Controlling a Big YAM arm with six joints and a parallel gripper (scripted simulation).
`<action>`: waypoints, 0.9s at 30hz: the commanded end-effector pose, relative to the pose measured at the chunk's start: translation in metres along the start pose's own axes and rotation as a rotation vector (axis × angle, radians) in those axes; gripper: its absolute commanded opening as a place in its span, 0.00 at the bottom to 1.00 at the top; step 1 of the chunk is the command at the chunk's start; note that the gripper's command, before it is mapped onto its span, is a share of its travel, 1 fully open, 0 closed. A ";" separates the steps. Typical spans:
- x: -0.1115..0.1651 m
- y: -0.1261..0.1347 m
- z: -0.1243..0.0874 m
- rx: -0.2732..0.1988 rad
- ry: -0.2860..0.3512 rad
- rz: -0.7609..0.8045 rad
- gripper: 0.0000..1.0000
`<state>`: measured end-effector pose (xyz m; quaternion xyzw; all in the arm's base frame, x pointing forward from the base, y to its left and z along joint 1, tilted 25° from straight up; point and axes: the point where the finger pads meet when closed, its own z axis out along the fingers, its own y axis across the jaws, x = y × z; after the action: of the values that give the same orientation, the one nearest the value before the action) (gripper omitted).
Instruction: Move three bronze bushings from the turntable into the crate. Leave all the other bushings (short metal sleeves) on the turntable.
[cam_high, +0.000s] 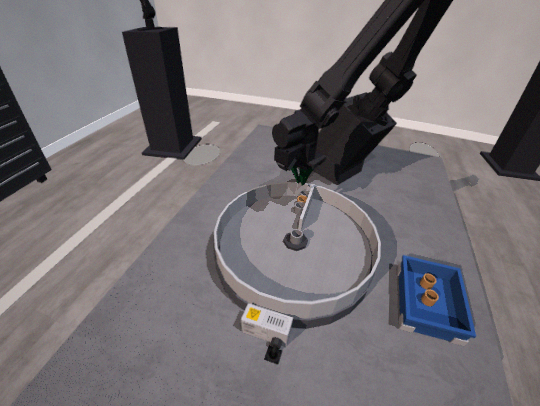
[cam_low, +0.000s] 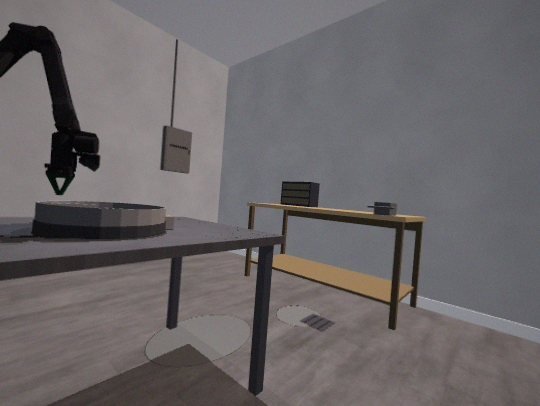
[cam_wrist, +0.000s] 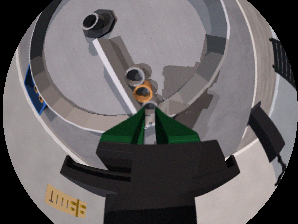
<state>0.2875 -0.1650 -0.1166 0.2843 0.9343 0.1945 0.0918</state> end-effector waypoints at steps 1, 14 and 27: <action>0.002 -0.007 0.001 -0.003 -0.003 0.011 0.13; 0.000 -0.006 -0.002 -0.002 -0.011 0.007 0.13; 0.000 -0.006 -0.002 -0.002 -0.011 0.007 0.13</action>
<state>0.2858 -0.1639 -0.1171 0.2846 0.9342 0.1949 0.0910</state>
